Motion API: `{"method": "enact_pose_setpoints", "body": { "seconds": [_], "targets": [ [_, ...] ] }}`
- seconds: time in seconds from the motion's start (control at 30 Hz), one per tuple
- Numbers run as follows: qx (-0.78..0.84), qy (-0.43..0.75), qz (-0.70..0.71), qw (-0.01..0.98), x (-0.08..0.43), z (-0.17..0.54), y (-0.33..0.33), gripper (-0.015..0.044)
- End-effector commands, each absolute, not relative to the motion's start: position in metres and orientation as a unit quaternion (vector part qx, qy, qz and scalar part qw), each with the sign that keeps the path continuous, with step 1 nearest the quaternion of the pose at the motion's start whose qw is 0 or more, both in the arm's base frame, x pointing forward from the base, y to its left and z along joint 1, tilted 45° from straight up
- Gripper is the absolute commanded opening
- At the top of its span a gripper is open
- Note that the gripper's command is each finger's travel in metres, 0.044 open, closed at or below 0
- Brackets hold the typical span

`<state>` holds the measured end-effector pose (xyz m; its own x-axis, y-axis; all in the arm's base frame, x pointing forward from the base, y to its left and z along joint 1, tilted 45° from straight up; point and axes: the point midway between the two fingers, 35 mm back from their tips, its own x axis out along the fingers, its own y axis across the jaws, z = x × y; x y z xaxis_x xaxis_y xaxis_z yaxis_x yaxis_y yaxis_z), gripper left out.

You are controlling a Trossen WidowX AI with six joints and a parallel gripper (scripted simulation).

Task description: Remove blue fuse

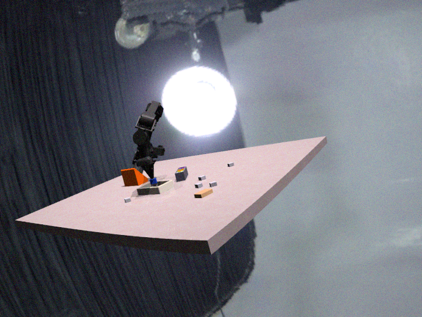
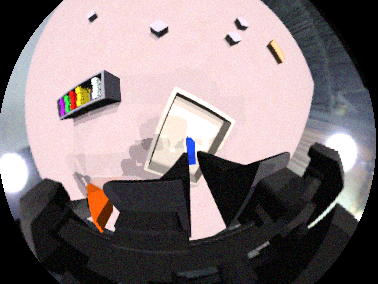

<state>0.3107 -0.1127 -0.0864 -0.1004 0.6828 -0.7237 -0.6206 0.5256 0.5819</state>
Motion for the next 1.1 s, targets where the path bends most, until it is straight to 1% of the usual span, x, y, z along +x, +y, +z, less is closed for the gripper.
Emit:
{"method": "enact_pose_setpoints", "body": {
  "seconds": [0.0, 0.23, 0.27, 0.43, 1.07],
  "targets": [
    [0.028, 0.560, 0.486, 0.670, 0.311, -0.086, -0.113, 0.0131],
    [0.028, 0.560, 0.486, 0.670, 0.311, -0.086, -0.113, 0.0315],
    [0.028, 0.560, 0.486, 0.670, 0.311, -0.085, -0.115, 0.0330],
    [0.031, 0.561, 0.484, 0.671, 0.314, -0.059, -0.139, 0.0330],
    [0.034, 0.561, 0.484, 0.671, 0.314, -0.060, -0.138, 0.0330]
  ]
}}
